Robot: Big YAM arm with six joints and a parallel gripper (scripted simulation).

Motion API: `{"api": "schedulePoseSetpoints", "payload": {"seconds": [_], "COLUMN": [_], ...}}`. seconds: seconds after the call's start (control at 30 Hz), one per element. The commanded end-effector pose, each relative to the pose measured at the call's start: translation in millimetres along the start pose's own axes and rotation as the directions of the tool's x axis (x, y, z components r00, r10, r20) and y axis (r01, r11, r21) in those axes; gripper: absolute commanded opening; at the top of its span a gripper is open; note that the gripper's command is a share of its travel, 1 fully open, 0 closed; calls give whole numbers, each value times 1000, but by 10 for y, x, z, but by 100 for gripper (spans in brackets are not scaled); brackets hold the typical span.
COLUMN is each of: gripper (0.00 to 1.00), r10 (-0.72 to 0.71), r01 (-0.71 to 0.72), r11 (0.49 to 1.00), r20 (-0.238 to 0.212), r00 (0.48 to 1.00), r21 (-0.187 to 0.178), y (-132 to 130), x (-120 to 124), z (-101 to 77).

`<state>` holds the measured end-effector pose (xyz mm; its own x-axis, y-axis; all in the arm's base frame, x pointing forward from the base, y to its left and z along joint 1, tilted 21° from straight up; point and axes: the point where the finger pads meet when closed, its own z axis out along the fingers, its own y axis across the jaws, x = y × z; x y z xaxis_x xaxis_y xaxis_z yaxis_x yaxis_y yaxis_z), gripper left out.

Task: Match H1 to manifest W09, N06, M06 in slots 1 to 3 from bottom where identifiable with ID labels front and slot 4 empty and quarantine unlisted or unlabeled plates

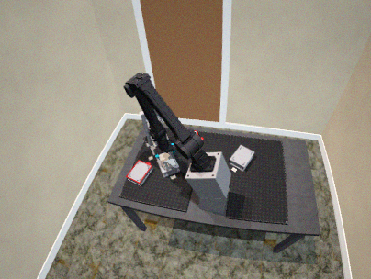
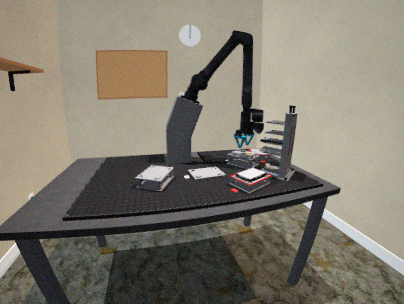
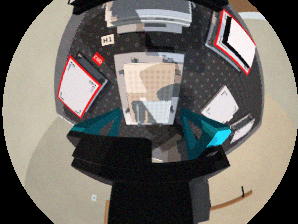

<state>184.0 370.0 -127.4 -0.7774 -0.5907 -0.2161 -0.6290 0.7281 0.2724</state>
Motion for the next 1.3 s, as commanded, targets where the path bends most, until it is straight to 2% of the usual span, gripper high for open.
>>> {"api": "schedulePoseSetpoints", "payload": {"seconds": [0.0,0.07,0.1,0.13,0.3,0.63,0.67,0.7,1.13,1.2,1.23,1.27], "gripper": [100,100,100,100,100,100,100,100,100,100,100,100], "r10": [-5,-5,3,7,-4,-5,0,5,-4,-4,-1,4], "r01": [5,5,-2,-7,4,5,0,-5,4,4,2,-4], "r11": [1000,1000,1000,1000,1000,1000,1000,1000,1000,1000,1000,1000], "r20": [19,19,38,23,18,17,40,21,16,16,41,22], "r00": [1000,1000,999,1000,1000,1000,999,1000,1000,1000,999,1000], "r21": [-9,-9,-12,-6,-9,-8,-14,-6,-8,-8,-15,-7], "y": [74,74,49,21,69,70,64,22,66,66,74,29], "x": [-72,-72,-152,-96,-65,-55,-153,-80,-48,-48,-158,-80], "z": [52,52,6,69,146,254,193,270,455,455,387,466]}}
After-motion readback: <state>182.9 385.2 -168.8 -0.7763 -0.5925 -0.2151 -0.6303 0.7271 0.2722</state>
